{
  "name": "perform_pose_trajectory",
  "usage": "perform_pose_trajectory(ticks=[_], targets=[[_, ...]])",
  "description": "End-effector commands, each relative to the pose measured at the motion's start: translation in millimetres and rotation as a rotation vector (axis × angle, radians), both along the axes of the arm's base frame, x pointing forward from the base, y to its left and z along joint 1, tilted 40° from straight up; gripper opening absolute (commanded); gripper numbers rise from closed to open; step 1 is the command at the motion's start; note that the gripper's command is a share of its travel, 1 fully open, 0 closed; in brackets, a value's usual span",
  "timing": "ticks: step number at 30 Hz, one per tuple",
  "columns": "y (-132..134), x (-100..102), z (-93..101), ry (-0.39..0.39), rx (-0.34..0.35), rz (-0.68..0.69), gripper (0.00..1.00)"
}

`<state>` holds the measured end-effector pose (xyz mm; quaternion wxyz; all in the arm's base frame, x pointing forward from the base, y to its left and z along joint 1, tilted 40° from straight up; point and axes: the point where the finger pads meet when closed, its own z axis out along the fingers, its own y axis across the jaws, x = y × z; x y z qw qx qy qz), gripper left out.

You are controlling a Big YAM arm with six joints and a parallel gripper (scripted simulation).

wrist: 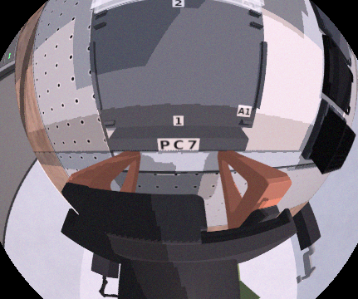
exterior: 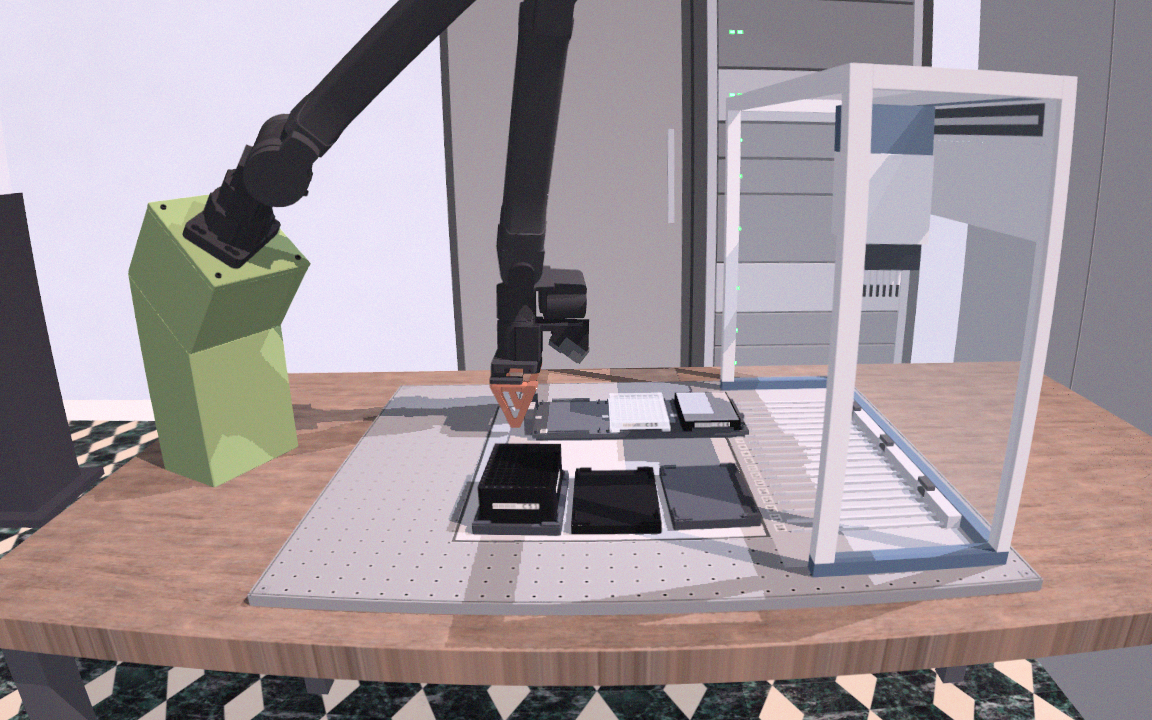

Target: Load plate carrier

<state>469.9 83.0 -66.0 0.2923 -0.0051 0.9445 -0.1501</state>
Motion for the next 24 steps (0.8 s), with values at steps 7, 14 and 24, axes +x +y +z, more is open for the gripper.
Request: perform_pose_trajectory(ticks=[7,14,24], targets=[[5.9,28.0,30.3,-0.076,0.031,-0.012,0.80],[6.3,30.0,31.8,-0.077,0.030,-0.010,0.80],[7.0,33.2,34.3,-0.075,0.027,-0.006,0.80]])
